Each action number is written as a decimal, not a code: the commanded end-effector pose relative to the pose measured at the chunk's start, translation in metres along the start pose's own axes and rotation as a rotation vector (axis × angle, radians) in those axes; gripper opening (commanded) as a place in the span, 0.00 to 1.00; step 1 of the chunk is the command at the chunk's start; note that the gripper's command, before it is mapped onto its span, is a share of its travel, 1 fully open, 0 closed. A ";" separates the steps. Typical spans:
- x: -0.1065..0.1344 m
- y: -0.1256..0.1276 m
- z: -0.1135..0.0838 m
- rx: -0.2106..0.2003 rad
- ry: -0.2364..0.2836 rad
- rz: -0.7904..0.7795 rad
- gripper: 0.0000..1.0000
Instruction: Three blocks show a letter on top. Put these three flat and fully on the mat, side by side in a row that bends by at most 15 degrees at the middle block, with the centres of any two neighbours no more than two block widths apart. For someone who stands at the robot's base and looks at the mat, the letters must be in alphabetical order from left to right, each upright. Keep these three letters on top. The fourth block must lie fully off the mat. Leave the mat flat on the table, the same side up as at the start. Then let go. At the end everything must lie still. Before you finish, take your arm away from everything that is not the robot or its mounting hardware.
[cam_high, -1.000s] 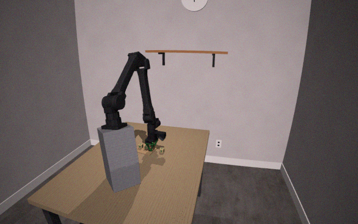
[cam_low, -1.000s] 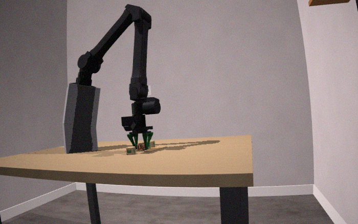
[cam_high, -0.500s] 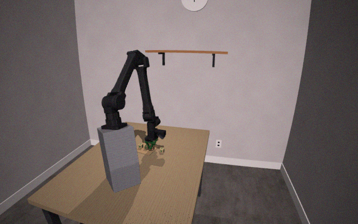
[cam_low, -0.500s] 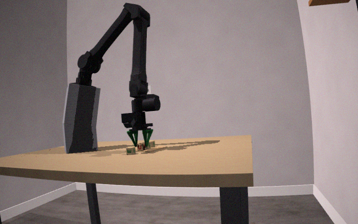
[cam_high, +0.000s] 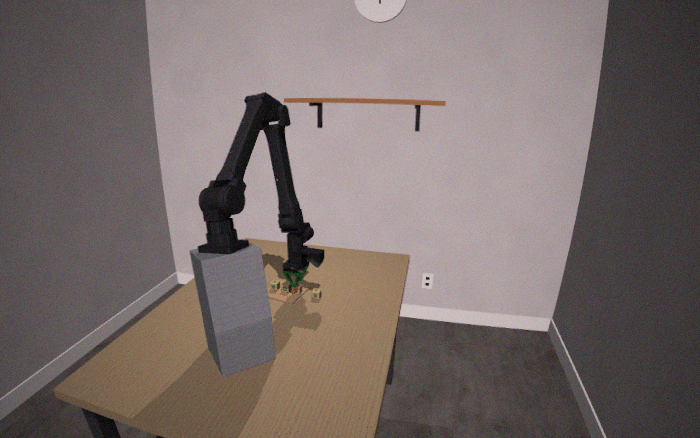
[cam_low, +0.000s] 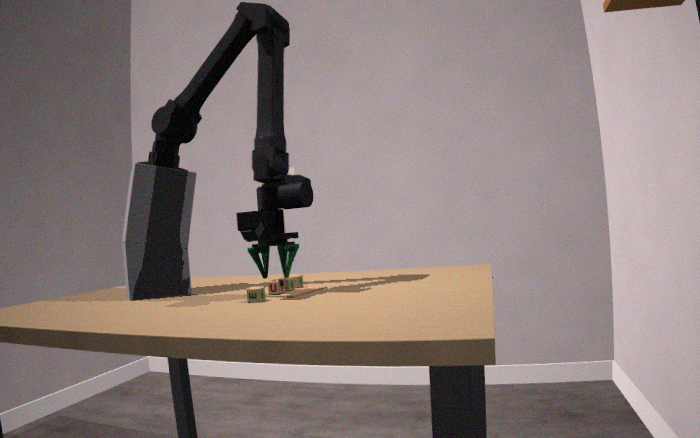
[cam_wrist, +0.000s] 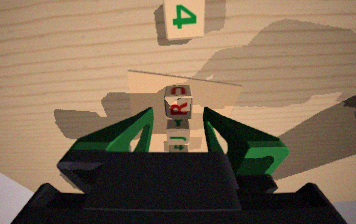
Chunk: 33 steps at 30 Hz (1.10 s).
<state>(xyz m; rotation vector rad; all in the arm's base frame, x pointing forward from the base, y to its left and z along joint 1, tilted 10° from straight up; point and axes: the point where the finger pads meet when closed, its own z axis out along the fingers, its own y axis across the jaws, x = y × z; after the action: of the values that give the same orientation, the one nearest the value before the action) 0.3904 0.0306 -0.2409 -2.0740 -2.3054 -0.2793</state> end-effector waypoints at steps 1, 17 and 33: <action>-0.006 0.006 -0.015 -0.015 -0.006 0.003 0.56; -0.004 0.007 -0.022 -0.018 -0.005 0.000 0.56; -0.005 0.005 -0.036 -0.015 -0.005 0.000 0.56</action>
<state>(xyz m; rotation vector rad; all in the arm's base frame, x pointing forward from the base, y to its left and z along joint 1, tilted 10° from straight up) 0.3861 0.0266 -0.2230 -2.0744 -2.3008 -0.2715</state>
